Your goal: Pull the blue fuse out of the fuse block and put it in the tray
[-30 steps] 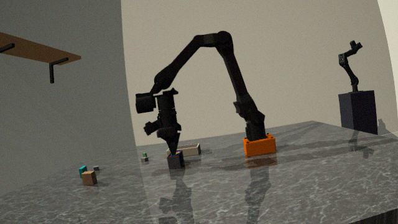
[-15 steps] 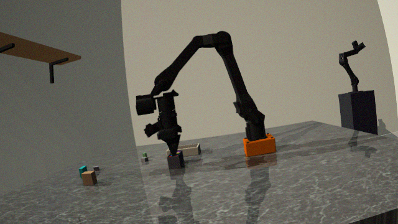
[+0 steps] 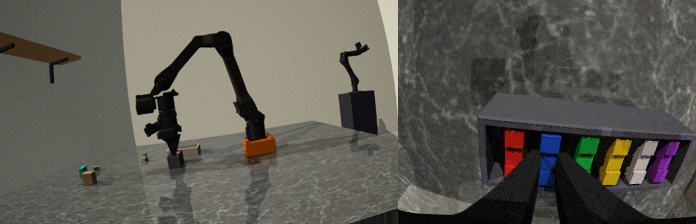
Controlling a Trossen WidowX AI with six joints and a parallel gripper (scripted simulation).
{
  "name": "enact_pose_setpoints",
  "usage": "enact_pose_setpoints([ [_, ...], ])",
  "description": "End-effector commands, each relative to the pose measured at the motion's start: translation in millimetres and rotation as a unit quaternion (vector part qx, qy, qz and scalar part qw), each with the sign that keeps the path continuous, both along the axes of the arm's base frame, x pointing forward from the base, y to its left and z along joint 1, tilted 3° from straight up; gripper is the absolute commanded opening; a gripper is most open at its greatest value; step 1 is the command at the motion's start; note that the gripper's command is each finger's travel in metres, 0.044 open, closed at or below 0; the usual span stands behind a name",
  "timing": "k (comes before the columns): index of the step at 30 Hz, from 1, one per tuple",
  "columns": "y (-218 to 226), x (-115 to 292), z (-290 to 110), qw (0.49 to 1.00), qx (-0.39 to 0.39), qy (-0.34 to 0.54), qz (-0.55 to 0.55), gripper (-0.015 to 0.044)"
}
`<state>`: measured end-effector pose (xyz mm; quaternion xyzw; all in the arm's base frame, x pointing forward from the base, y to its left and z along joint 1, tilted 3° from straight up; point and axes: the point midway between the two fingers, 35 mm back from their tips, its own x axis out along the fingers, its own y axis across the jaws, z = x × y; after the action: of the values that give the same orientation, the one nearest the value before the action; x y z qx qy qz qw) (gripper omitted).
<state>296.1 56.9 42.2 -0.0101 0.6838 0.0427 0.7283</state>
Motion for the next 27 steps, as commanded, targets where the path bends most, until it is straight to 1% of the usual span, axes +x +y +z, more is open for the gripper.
enact_pose_setpoints([
  [1,0,0,2,1.0,0.0,0.0,0.0,0.0],
  [27,-1,0,15,1.0,-0.001,-0.001,-0.001,0.0],
])
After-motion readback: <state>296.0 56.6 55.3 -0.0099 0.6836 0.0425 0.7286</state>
